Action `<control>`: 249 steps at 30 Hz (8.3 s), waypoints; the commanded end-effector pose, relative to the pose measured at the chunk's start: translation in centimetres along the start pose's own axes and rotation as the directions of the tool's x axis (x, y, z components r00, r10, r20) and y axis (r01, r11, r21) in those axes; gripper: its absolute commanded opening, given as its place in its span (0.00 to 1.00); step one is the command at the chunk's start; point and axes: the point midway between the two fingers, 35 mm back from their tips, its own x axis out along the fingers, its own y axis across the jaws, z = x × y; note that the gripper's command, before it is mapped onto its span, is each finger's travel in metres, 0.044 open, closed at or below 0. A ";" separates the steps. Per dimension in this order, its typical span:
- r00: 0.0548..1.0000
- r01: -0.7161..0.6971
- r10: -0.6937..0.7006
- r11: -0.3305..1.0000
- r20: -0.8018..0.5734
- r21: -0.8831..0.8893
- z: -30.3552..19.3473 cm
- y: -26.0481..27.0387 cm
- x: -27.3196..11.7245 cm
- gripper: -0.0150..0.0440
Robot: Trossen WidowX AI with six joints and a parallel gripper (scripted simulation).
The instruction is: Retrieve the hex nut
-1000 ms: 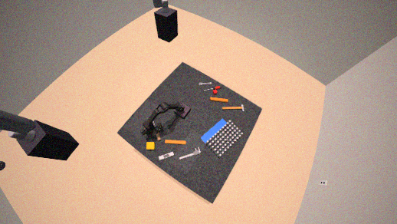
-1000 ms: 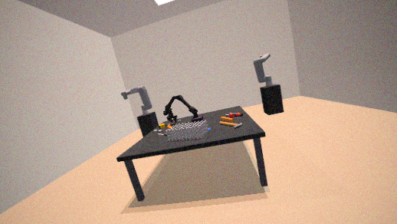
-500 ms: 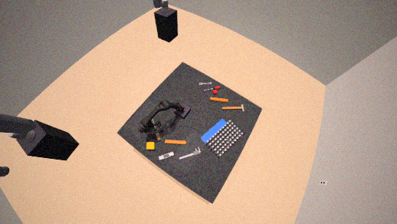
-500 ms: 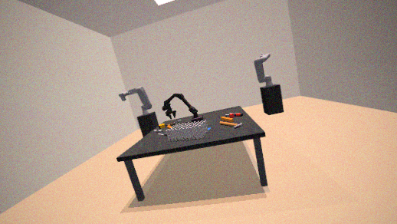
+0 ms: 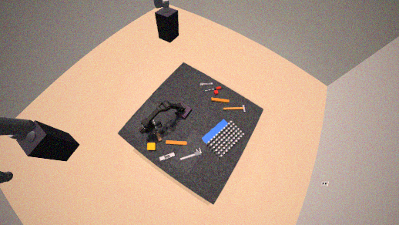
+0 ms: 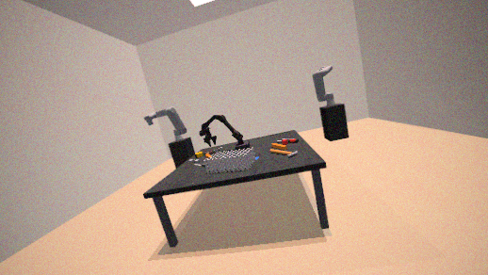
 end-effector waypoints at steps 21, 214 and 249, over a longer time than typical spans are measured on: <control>0.963 0.186 -0.201 0.009 -0.180 0.983 4.0 0.3 0.4 1.00; 0.880 -0.338 -0.474 -0.666 -0.028 0.665 18.8 16.2 -8.0 0.25; 0.931 -0.150 -0.270 0.327 0.244 0.933 21.0 38.1 -4.8 0.25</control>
